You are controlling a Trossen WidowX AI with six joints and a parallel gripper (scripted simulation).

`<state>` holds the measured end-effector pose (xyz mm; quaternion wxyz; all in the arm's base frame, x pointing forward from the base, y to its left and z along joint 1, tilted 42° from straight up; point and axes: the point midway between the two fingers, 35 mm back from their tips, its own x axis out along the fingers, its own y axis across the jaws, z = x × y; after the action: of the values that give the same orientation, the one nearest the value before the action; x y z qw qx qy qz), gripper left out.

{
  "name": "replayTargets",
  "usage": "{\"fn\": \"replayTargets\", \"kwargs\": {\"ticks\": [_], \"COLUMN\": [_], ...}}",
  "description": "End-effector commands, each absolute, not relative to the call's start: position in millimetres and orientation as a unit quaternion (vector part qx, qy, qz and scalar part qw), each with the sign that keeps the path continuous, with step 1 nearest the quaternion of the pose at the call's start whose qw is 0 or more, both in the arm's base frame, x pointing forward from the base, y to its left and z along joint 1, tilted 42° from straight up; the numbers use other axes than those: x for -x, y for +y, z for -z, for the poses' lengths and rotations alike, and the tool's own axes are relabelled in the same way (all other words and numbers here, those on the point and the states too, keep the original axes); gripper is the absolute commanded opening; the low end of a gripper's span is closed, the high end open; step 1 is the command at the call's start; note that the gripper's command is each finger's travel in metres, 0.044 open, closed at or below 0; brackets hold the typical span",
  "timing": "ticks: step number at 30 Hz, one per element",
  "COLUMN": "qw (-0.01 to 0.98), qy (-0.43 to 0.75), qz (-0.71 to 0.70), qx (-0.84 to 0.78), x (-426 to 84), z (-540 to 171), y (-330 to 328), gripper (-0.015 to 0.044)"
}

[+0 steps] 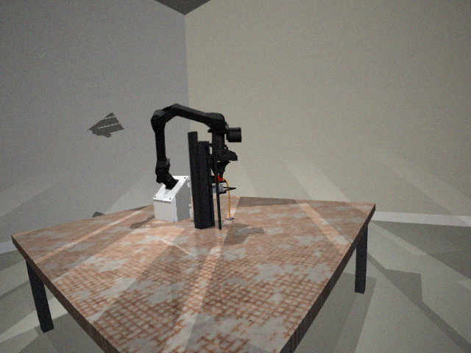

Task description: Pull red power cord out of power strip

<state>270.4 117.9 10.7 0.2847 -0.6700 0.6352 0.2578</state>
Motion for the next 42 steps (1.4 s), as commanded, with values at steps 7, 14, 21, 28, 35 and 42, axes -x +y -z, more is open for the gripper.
{"fn": "replayTargets", "kwargs": {"ticks": [7,14,21,28,35,42], "qw": [0.307,0.307,0.307,0.311,0.311,0.306], "qy": [0.621,0.621,0.621,0.635,0.635,0.622], "qz": [-0.275,-0.275,-0.276,-0.267,-0.267,-0.275], "qx": [0.666,0.667,0.667,0.655,0.655,0.667], "x": [-271.4,-270.9,-269.7,-274.1,-274.1,-272.3], "z": [7.3,13.3,19.5,15.7,15.7,8.0], "y": [151.8,161.4,170.9,153.8,153.8,160.5], "gripper": [0.0,0.0,0.0,0.0105,0.016,0.016]}}
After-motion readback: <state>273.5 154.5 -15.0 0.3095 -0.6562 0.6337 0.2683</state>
